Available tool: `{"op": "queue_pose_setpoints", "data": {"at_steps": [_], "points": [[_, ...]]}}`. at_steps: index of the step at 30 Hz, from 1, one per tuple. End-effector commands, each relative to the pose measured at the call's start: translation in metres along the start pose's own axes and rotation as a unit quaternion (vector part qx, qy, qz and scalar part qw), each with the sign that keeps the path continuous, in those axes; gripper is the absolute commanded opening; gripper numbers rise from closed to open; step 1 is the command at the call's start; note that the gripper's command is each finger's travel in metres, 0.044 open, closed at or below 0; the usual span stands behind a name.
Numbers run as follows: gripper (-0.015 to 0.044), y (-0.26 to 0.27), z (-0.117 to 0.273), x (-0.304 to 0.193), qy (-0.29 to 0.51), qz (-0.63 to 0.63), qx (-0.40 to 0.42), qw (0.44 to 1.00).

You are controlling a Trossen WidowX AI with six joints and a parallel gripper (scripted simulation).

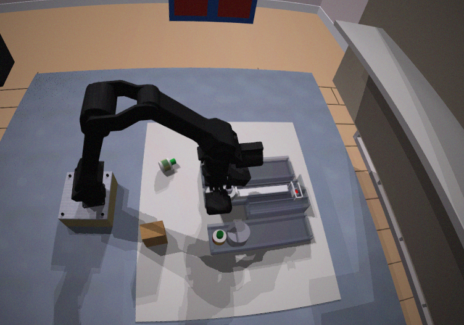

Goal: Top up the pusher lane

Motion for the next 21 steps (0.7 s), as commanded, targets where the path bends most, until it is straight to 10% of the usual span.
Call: {"op": "queue_pose_setpoints", "data": {"at_steps": [1,21], "points": [[0.0289,0.0,0.0,0.0,0.0,0.0,-0.001,1.0],[0.0303,0.001,0.021,-0.005,0.0,0.0,-0.001,1.0]]}}
Point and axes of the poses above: the point midway between the two fingers, 35 mm back from their tips, its own z axis back along the fingers, its own y axis across the jaws, x = y × z, the point moved 10 cm from there along z, back along the fingers, and after that the axes turned 10 degrees about z, right-handed, at the moved point
